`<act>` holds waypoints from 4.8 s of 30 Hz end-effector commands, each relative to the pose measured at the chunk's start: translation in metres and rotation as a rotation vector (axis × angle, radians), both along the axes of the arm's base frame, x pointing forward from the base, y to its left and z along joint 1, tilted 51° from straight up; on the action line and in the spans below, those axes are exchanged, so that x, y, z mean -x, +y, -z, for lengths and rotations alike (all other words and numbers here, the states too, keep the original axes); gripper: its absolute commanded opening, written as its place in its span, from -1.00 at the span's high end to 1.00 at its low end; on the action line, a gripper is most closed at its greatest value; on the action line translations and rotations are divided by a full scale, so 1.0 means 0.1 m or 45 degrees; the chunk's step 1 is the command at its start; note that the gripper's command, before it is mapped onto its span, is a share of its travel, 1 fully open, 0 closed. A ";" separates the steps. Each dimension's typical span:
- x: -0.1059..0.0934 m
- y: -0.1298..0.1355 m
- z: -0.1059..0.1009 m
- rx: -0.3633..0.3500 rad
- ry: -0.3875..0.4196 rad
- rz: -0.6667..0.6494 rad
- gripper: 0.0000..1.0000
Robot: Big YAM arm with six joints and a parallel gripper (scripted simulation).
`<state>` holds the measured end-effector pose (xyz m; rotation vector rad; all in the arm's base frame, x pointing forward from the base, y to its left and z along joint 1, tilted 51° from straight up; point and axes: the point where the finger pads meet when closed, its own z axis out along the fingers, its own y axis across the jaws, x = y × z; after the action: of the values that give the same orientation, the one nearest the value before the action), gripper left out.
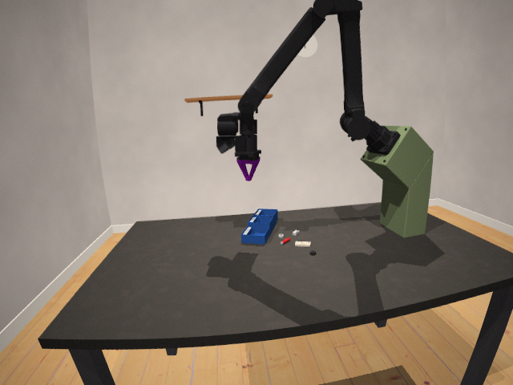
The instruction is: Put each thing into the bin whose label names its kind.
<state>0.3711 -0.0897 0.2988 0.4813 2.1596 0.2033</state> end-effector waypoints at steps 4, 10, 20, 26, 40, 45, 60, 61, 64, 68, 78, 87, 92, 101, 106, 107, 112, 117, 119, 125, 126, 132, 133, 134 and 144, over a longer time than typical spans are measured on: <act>0.05 0.03 0.14 -0.003 0.068 -0.029 0.83; 0.05 0.02 -0.22 0.027 -0.025 -0.022 0.83; -0.04 0.08 0.25 0.111 0.043 -0.107 0.54; -0.17 0.26 0.71 0.322 0.052 -0.260 0.54; -0.42 0.62 1.63 0.706 0.120 -0.561 0.54; -0.45 0.58 1.79 0.861 0.115 -0.674 0.54; -0.43 0.60 1.75 1.092 0.064 -0.842 0.54; -0.46 0.59 1.71 1.096 0.057 -0.837 0.54; -0.50 0.57 1.67 1.088 0.073 -0.840 0.54; -0.51 0.58 1.66 1.086 0.077 -0.847 0.54; -0.51 0.58 1.60 1.098 0.044 -0.827 0.54; -0.45 0.58 1.67 1.087 0.069 -0.839 0.54; -0.58 0.60 1.73 1.089 0.058 -0.838 0.54; -0.84 0.61 1.98 1.075 0.062 -0.835 0.54; -0.95 0.64 2.04 1.075 0.059 -0.842 0.54; -0.97 0.63 2.05 1.076 0.060 -0.840 0.54; -0.98 0.59 2.10 1.073 0.071 -0.834 0.54; -1.05 0.60 2.12 1.076 0.063 -0.835 0.54; -1.06 0.61 2.13 1.076 0.063 -0.836 0.54; -1.01 0.59 2.11 1.080 0.068 -0.840 0.54; -1.01 0.59 2.11 1.080 0.068 -0.840 0.54; -1.01 0.60 2.11 1.080 0.068 -0.840 0.92; -1.02 0.64 2.03 1.087 0.034 -0.830 0.92; -1.01 0.60 2.11 1.080 0.068 -0.840 0.92; -1.01 0.60 2.11 1.080 0.068 -0.840 0.92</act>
<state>0.4721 -0.0309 0.0828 -0.7186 2.1615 -0.3667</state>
